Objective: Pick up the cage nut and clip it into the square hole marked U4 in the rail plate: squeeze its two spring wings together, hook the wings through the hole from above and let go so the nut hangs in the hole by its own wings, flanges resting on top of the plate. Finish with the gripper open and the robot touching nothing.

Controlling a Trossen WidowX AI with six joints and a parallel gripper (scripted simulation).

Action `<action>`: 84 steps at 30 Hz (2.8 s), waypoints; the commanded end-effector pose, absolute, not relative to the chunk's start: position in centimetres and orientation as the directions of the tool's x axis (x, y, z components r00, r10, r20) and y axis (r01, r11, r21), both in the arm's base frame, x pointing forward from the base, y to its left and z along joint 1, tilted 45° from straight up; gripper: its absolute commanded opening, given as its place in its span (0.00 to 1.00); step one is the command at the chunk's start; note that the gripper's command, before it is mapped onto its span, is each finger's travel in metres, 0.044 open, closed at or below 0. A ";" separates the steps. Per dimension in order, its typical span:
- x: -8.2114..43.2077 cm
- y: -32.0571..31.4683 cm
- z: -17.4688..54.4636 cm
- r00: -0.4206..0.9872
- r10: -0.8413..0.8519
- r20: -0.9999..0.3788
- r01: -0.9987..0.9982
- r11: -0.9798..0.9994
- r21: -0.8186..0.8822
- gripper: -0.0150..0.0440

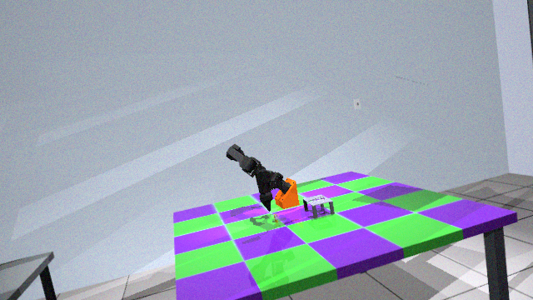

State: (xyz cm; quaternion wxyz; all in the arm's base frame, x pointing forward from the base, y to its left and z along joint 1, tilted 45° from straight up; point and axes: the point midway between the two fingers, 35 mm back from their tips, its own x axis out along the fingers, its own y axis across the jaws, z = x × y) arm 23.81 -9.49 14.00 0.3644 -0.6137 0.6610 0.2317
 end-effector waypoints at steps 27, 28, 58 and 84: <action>24.8 -6.6 13.3 0.082 -0.702 -0.708 -0.996 -0.028 -0.088 0.46; 24.9 -6.8 13.1 0.082 -0.702 -0.708 -0.996 -0.028 -0.088 0.46; 25.3 -10.6 9.4 0.083 -0.704 -0.706 -0.996 -0.028 -0.089 0.46; 25.3 -10.7 9.2 0.083 -0.704 -0.706 -0.996 -0.028 -0.089 0.46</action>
